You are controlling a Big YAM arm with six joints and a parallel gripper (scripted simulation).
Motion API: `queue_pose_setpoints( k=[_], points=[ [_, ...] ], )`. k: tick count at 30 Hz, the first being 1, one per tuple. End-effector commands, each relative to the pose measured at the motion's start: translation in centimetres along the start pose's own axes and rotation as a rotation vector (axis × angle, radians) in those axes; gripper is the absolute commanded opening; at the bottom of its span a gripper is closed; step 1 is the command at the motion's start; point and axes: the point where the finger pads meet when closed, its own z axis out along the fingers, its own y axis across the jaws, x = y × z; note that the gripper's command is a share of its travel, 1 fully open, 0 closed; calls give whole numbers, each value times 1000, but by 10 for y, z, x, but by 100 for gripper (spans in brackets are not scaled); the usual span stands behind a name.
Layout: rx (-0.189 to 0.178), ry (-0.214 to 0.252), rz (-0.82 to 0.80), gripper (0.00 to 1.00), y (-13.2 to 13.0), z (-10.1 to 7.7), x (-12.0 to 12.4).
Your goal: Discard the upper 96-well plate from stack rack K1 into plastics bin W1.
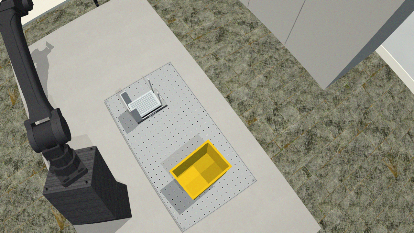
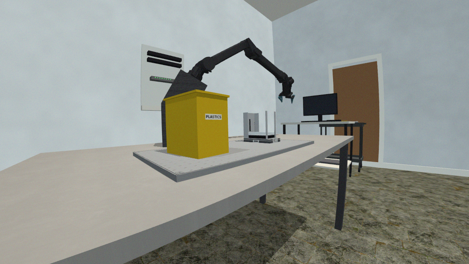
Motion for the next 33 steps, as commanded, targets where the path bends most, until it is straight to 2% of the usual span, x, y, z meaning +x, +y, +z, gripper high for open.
queue_pose_setpoints(
  k=[1, 6, 7, 8, 10, 12, 13, 19, 20, 22, 23, 24, 29, 30, 32, 33],
  points=[
    [20, -73, 5, 100, -13, -37, -33],
    [22, -71, -18, 100, -27, -41, -20],
    [11, -30, -3, 100, -29, -15, 8],
    [27, 0, 50, 100, -31, -25, 9],
    [57, -4, 91, 100, -37, -47, -4],
    [53, -12, 88, 100, -43, -50, 0],
    [58, -32, 81, 100, -48, -51, -2],
    [59, -31, 58, 100, -61, -57, 11],
    [71, 10, 117, 100, -63, -59, 21],
    [93, 48, 174, 100, -70, -54, 37],
    [96, 34, 169, 100, -72, -65, 32],
    [95, 8, 160, 100, -76, -66, 28],
    [96, 9, 135, 100, -91, -75, 44],
    [88, 43, 151, 100, -93, -55, 67],
    [88, 43, 151, 100, -93, -55, 67],
    [106, 67, 203, 100, -94, -66, 68]
  ],
)
